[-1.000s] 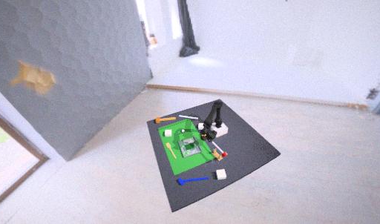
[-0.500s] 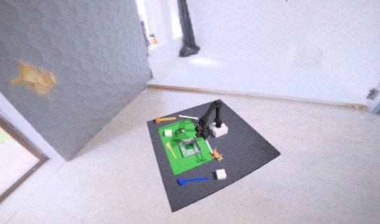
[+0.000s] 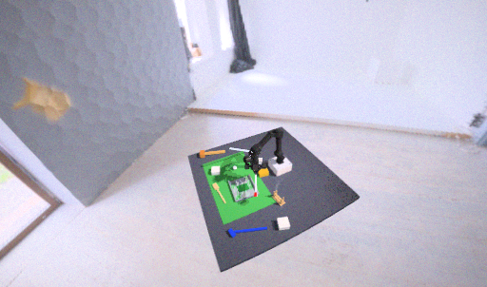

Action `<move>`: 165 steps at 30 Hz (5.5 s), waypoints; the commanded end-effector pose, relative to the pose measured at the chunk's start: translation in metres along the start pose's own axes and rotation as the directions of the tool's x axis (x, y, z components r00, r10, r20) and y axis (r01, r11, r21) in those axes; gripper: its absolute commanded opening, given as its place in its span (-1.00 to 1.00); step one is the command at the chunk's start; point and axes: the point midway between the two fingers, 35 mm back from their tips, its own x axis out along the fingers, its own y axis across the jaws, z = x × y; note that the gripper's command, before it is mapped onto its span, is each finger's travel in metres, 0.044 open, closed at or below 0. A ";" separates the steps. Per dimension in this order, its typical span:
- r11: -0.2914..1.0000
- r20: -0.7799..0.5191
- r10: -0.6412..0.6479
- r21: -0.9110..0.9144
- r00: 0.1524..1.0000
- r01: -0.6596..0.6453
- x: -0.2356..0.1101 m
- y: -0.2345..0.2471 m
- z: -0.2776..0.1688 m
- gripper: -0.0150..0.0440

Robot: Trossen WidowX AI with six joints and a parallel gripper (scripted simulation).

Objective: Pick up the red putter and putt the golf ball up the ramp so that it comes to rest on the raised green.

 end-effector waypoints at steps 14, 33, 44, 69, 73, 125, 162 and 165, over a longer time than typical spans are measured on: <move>0.941 -0.061 -0.045 0.332 0.997 0.063 -0.020 -0.047 -0.079 -0.49; 0.748 -0.133 -0.054 0.652 0.990 0.129 -0.045 -0.067 -0.181 -0.49; 0.582 -0.170 -0.043 0.797 0.984 0.163 -0.061 -0.061 -0.241 -0.49; 0.366 -0.203 -0.017 0.910 0.979 0.195 -0.042 -0.042 -0.314 -0.49; 0.366 -0.203 -0.017 0.910 0.979 0.195 -0.038 -0.042 -0.314 -0.49; 0.361 -0.201 -0.016 0.912 0.979 0.193 -0.007 -0.042 -0.300 -0.49; 0.370 -0.193 -0.017 0.910 0.981 0.186 -0.040 -0.002 -0.211 -0.49; 0.370 -0.193 -0.017 0.910 0.981 0.186 -0.040 -0.002 -0.211 -0.49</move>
